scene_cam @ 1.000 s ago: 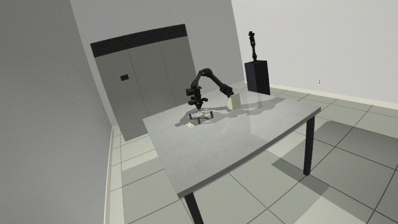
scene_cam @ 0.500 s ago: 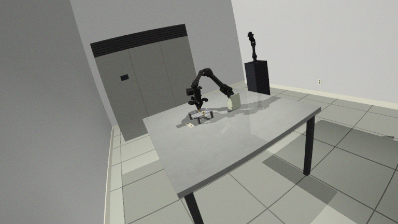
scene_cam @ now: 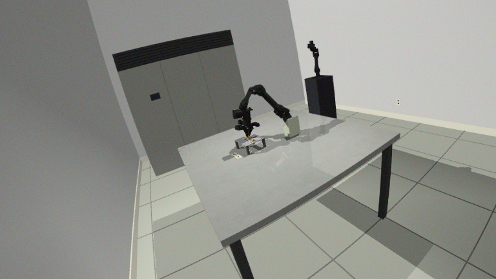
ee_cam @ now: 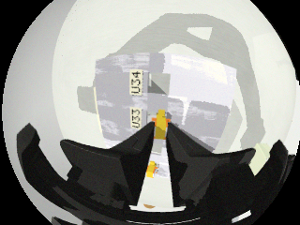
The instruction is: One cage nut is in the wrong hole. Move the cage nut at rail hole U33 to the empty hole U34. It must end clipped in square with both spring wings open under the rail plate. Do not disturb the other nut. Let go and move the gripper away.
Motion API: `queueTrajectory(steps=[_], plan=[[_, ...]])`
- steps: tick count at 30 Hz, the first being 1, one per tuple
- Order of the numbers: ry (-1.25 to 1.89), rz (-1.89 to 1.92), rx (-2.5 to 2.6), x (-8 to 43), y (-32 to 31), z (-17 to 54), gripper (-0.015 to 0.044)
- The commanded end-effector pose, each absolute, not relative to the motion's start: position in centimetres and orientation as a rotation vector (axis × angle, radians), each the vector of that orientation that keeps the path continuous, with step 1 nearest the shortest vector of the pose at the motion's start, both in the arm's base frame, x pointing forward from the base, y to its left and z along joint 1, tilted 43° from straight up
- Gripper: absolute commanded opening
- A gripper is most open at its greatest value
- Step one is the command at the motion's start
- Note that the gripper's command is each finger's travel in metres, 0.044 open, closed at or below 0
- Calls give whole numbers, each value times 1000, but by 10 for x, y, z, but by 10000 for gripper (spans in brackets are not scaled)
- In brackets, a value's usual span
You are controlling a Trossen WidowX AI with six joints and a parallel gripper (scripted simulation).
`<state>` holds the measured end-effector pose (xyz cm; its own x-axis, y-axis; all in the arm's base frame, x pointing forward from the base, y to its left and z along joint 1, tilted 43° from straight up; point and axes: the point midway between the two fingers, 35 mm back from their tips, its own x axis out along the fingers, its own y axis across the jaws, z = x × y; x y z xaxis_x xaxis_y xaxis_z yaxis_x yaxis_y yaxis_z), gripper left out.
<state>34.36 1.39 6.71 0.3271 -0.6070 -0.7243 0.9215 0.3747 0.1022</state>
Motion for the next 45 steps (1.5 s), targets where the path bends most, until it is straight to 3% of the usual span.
queueTrajectory(steps=[1, 45], plan=[[655, -1066, 562, 343, 14, 67, 33], [636, -1009, 578, 340, 13, 66, 33]])
